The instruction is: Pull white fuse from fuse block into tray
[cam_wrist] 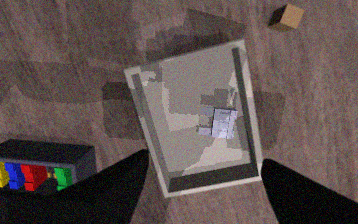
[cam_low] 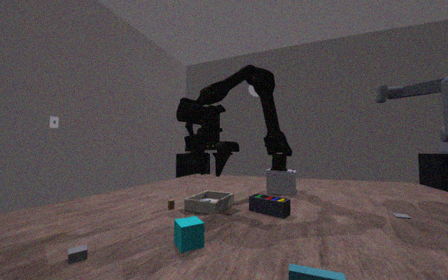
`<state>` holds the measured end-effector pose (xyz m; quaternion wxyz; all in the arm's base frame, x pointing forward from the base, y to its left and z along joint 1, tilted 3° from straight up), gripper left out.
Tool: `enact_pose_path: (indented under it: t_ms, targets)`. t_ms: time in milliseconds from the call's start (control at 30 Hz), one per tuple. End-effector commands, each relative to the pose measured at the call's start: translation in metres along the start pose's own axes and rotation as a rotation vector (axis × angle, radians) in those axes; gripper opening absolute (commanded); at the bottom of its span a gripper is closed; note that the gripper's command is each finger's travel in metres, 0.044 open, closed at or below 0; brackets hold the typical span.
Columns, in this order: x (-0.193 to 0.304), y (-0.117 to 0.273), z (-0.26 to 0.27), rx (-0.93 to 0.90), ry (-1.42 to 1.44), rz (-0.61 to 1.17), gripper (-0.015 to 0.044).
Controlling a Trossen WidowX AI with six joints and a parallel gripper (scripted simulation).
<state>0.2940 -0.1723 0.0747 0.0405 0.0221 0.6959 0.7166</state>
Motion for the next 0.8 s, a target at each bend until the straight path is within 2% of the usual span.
enact_pose_path:
  t_ms: [0, 767]
  targets:
    - [0.002, 0.003, 0.0004, -0.002, 0.007, 0.014, 0.033]
    - [0.0017, 0.0018, 0.0007, -0.005, 0.0, 0.011, 0.033]
Point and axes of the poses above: the point midway between the two fingers, 35 mm back from their tips, its own y axis back along the fingers, its own z axis across the jaws, x = y × z, the point moved 4 cm from there along y, back along the fingers, and after that the axes turned 14 degrees about y, right-handed, at the moved point
